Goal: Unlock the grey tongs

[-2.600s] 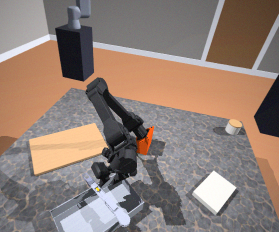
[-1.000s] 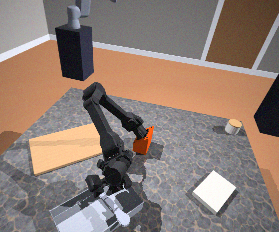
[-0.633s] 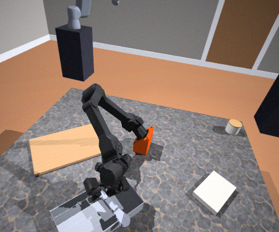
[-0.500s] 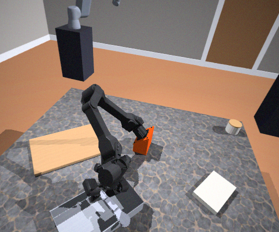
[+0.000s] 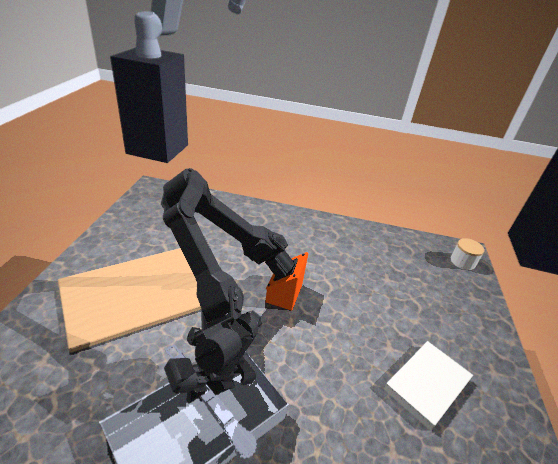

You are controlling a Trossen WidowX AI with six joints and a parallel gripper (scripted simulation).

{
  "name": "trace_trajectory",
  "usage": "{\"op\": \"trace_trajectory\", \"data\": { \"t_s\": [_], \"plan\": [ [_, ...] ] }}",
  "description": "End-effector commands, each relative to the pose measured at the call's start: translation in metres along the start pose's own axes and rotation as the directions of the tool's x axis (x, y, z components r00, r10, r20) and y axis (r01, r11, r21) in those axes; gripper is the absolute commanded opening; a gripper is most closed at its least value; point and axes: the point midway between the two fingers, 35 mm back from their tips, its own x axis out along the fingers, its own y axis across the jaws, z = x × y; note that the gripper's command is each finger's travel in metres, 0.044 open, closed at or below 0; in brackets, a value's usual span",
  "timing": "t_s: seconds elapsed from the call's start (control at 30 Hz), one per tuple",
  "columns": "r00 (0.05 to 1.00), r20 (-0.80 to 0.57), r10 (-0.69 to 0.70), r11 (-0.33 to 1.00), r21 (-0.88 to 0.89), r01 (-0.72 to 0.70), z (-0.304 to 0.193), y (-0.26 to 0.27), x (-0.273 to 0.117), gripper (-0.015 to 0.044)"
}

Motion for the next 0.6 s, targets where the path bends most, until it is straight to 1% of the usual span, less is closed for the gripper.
{"op": "trace_trajectory", "data": {
  "t_s": [0.0, 0.27, 0.5, 0.57],
  "plan": [
    [1.000, 0.000, 0.001, 1.000, 0.006, -0.001, 0.000, 0.001, 0.000, 0.0088],
    [1.000, 0.000, 0.001, 1.000, 0.006, -0.001, 0.000, 0.001, 0.000, 0.0035],
    [1.000, -0.001, -0.001, 1.000, 0.006, 0.001, -0.001, 0.003, -0.004, -0.0149],
    [1.000, -0.003, -0.004, 1.000, 0.005, 0.004, -0.003, 0.009, -0.014, -0.0150]
  ]
}}
